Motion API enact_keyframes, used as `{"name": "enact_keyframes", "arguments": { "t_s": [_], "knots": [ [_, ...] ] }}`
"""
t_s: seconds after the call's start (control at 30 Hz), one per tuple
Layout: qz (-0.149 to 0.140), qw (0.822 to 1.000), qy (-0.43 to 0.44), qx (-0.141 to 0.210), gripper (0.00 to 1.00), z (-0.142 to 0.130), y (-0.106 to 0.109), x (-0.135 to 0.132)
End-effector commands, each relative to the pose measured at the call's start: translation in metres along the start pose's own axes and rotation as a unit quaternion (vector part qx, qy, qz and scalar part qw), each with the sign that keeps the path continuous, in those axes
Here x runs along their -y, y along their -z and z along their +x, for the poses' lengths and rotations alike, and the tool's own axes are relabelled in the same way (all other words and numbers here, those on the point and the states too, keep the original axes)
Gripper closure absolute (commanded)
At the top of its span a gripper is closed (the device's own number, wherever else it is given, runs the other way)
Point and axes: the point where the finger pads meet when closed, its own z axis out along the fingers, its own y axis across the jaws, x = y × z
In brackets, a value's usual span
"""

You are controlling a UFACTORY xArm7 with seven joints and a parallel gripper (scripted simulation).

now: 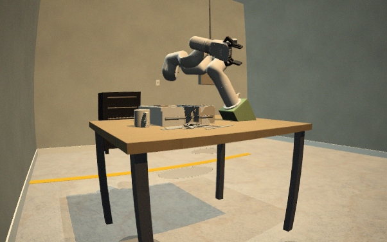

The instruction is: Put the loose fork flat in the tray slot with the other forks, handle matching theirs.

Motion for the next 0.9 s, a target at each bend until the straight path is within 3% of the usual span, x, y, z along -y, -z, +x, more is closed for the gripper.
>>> {"name": "enact_keyframes", "arguments": {
  "t_s": [0.0, 0.03, 0.07, 0.13, 0.23, 0.3, 0.33, 0.4, 0.43, 0.47, 0.5, 0.57, 0.6, 0.63, 0.67, 0.7, 0.77, 0.87],
  "knots": [
    [0.108, 0.990, 0.080, 0.038, 0.00, -0.035, -0.002, 0.044],
    [0.126, 0.987, 0.094, 0.045, 0.00, -0.035, -0.002, 0.044],
    [0.149, 0.982, 0.107, 0.051, 0.00, -0.051, 0.001, 0.060],
    [0.182, 0.973, 0.129, 0.061, 0.00, -0.051, 0.001, 0.060],
    [0.264, 0.946, 0.171, 0.082, 0.00, -0.085, 0.019, 0.094],
    [0.264, 0.946, 0.171, 0.082, 0.00, -0.085, 0.019, 0.094],
    [0.332, 0.916, 0.204, 0.097, 0.00, -0.103, 0.032, 0.108],
    [0.346, 0.909, 0.211, 0.099, 0.00, -0.103, 0.032, 0.108],
    [0.388, 0.887, 0.226, 0.107, 0.00, -0.120, 0.047, 0.121],
    [0.397, 0.882, 0.231, 0.108, 0.00, -0.120, 0.047, 0.121],
    [0.434, 0.860, 0.242, 0.113, 0.00, -0.134, 0.063, 0.131],
    [0.443, 0.855, 0.245, 0.114, 0.00, -0.134, 0.063, 0.131],
    [0.482, 0.830, 0.256, 0.119, 0.00, -0.146, 0.078, 0.138],
    [0.482, 0.830, 0.256, 0.119, 0.00, -0.146, 0.078, 0.138],
    [0.513, 0.808, 0.263, 0.122, 0.00, -0.156, 0.091, 0.143],
    [0.513, 0.808, 0.263, 0.122, 0.00, -0.156, 0.091, 0.143],
    [0.552, 0.779, 0.269, 0.125, 0.00, -0.167, 0.109, 0.148],
    [0.561, 0.772, 0.271, 0.126, 0.00, -0.170, 0.114, 0.149]
  ]
}}
